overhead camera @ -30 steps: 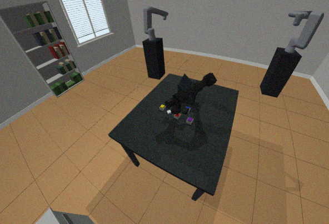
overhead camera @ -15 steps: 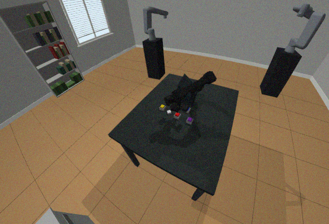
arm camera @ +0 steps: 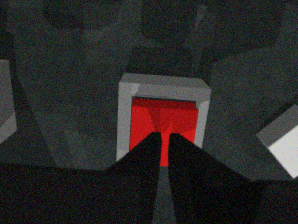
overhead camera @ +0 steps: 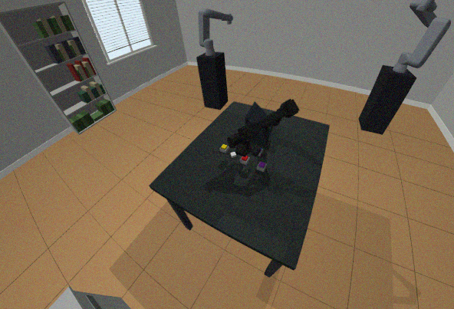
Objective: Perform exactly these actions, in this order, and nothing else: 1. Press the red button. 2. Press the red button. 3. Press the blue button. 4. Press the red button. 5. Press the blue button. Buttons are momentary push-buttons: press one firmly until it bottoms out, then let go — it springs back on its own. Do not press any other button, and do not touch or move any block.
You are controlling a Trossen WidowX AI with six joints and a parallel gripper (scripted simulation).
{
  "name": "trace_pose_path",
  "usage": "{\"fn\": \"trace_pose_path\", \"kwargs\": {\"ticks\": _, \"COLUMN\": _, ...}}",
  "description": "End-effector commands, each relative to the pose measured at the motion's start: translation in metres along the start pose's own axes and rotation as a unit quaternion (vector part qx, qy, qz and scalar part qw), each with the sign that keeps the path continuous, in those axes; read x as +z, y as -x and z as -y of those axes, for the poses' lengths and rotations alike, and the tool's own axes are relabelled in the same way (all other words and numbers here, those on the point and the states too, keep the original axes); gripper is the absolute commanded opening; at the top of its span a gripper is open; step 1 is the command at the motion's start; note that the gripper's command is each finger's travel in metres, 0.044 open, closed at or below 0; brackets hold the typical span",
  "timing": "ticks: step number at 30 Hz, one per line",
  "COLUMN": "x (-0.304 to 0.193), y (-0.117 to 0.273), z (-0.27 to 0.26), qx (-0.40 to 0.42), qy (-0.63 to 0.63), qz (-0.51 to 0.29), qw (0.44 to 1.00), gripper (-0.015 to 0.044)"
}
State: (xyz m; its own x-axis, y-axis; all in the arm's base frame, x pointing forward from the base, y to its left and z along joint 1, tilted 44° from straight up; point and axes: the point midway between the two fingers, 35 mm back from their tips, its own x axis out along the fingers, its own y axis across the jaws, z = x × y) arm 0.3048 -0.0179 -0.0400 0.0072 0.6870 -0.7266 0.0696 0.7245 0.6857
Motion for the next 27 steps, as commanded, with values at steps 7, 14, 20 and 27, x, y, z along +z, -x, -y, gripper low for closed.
{"fn": "trace_pose_path", "kwargs": {"ticks": 7, "x": -0.0025, "y": -0.0171, "z": -0.0003, "qx": 0.004, "qy": -0.005, "qz": -0.004, "qw": 1.000, "gripper": 0.0020}}
{"fn": "trace_pose_path", "kwargs": {"ticks": 14, "x": -0.0025, "y": -0.0171, "z": -0.0003, "qx": 0.004, "qy": -0.005, "qz": -0.004, "qw": 1.000, "gripper": 0.0020}}
{"fn": "trace_pose_path", "kwargs": {"ticks": 20, "x": -0.0025, "y": -0.0171, "z": -0.0003, "qx": 0.004, "qy": -0.005, "qz": -0.004, "qw": 1.000, "gripper": 0.0020}}
{"fn": "trace_pose_path", "kwargs": {"ticks": 27, "x": -0.0025, "y": -0.0171, "z": -0.0003, "qx": 0.004, "qy": -0.005, "qz": -0.004, "qw": 1.000, "gripper": 0.0020}}
